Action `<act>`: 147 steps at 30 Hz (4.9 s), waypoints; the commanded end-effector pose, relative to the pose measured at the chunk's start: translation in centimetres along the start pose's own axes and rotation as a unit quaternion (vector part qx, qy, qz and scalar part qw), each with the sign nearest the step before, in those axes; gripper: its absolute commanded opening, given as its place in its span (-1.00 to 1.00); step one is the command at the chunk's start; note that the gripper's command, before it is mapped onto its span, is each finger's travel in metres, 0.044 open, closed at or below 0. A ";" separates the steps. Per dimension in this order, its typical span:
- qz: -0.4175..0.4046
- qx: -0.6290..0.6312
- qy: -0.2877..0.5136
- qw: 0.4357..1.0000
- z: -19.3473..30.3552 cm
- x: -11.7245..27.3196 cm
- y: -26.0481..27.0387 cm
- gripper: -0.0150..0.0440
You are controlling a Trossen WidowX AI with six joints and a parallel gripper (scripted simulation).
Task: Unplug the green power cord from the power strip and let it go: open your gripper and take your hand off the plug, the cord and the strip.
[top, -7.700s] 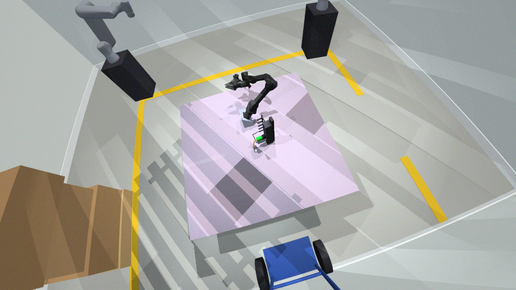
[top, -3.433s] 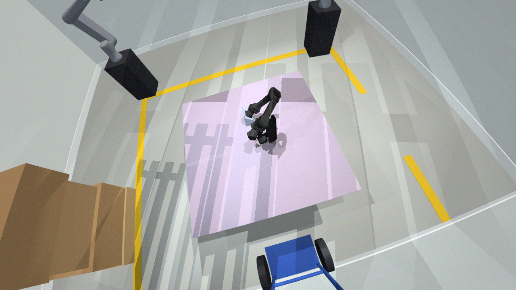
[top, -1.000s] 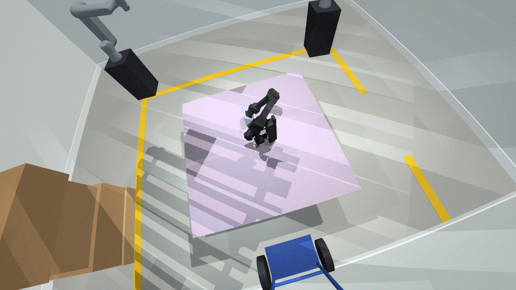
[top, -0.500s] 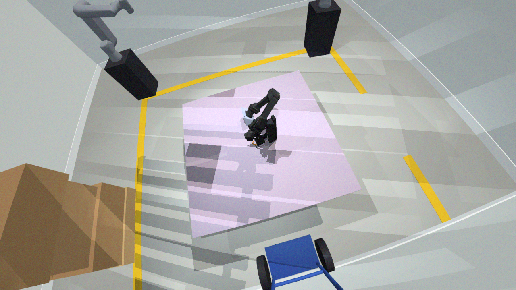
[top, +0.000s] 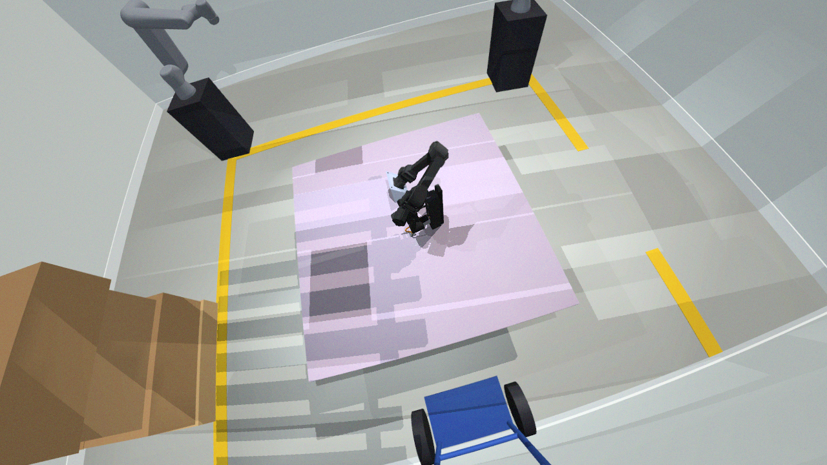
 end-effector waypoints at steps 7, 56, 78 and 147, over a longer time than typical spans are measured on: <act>0.003 0.001 0.000 1.000 -1.2 -0.1 0.4 -0.49; 0.003 -0.001 0.000 1.000 -7.7 0.1 2.1 -0.49; 0.003 -0.001 0.000 1.000 -7.8 0.0 1.8 -0.49; 0.003 -0.001 0.000 1.000 -7.8 0.0 1.9 -0.49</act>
Point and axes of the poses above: the point midway between the two fingers, 35 mm back from their tips, its own x axis back along the fingers, its own y axis across the jaws, z = x × y, the point moved 1 cm from there along x, back along the fingers, and after that the axes turned 14 degrees about -x, right-handed, at the moved point
